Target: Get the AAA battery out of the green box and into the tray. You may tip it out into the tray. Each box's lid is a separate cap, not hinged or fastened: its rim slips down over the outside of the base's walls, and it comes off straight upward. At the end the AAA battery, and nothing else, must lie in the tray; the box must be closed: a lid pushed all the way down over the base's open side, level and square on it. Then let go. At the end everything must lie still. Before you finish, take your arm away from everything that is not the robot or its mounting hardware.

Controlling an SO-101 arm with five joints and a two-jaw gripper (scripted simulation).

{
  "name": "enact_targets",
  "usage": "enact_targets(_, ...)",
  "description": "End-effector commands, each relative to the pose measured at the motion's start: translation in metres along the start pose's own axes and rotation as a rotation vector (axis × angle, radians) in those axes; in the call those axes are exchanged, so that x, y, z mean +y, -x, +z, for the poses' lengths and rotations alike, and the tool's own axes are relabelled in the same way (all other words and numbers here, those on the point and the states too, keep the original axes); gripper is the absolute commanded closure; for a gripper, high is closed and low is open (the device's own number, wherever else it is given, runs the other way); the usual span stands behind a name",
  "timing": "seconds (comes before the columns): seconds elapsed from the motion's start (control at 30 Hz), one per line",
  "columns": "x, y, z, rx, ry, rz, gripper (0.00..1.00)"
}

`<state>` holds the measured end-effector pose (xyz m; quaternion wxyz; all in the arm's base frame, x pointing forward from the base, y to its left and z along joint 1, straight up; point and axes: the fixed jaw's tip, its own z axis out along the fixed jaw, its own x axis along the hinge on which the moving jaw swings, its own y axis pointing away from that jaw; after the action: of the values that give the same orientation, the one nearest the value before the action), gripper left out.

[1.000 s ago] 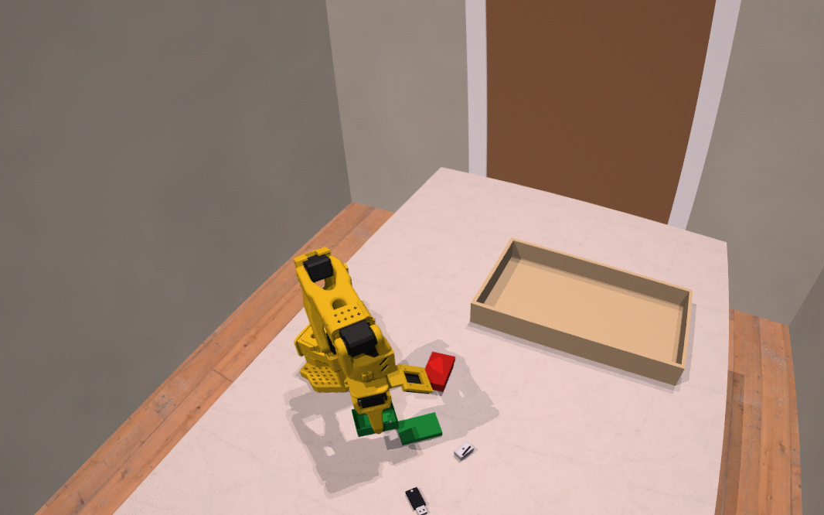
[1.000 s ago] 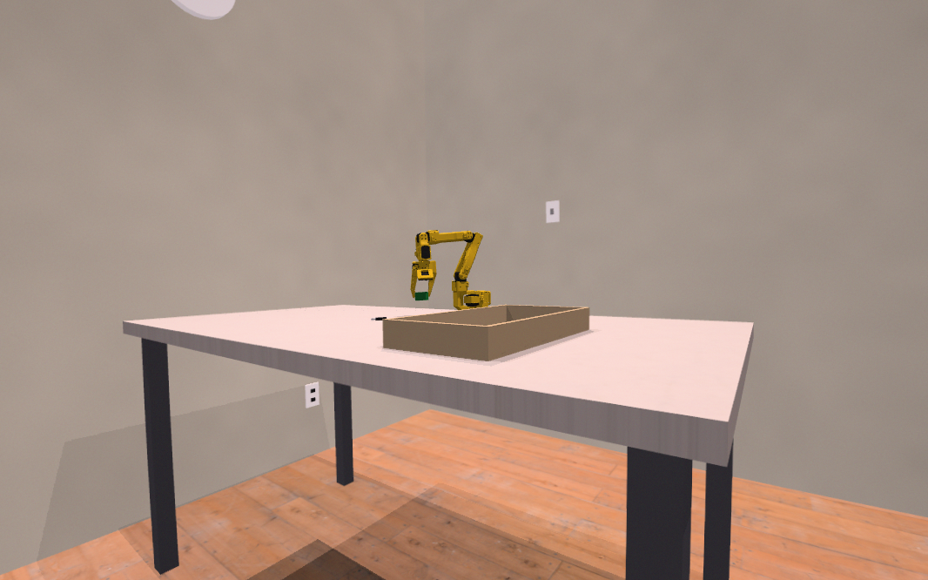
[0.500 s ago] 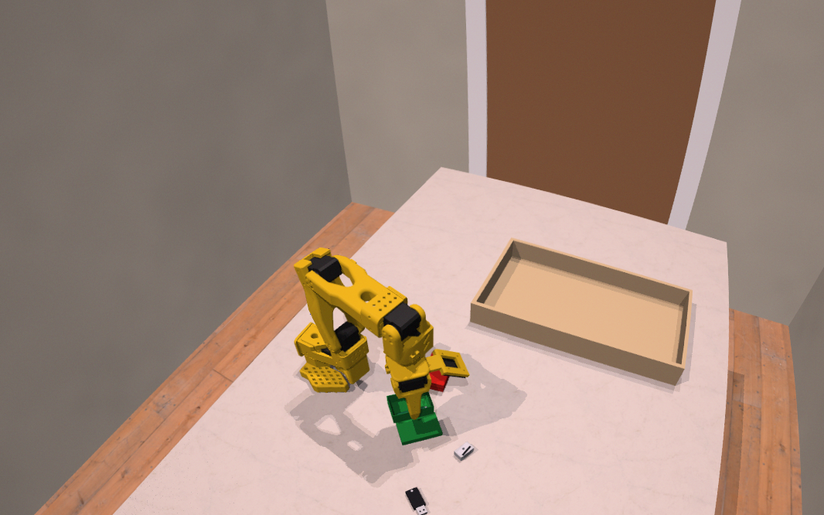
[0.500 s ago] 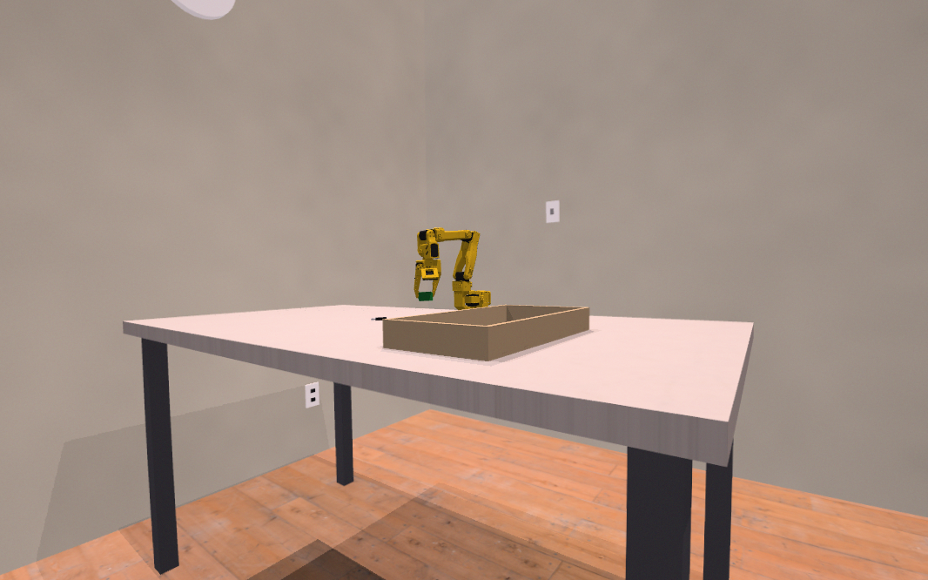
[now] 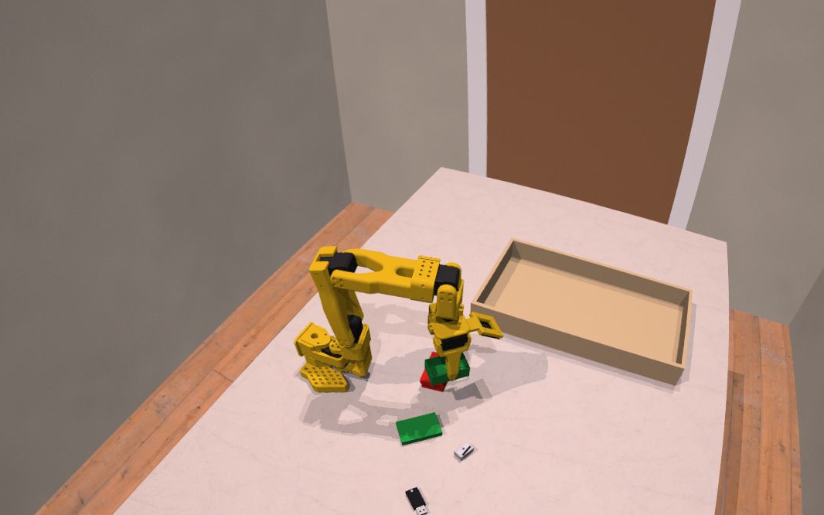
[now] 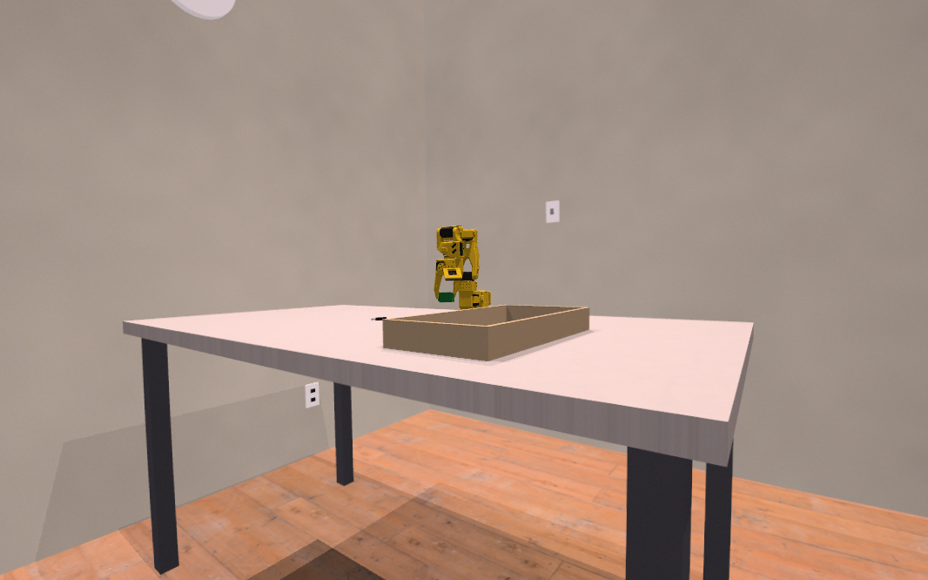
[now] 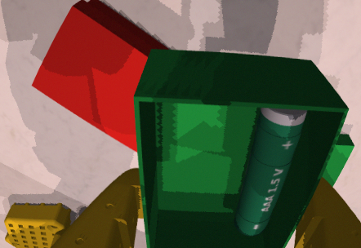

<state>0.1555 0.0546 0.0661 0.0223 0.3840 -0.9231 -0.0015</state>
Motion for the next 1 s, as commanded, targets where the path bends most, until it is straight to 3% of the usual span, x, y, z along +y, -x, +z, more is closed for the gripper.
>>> enact_targets(0.0, 0.008, 0.019, -0.007, -0.040, -0.020, 0.008, 0.80)
enact_targets(0.23, 0.043, 0.038, -0.006, -0.040, -0.020, 0.005, 0.80)
enact_targets(0.47, 0.071, 0.047, -0.004, -0.040, -0.020, 0.004, 0.80)
enact_targets(0.97, 0.088, 0.051, -0.003, -0.040, -0.020, 0.003, 0.80)
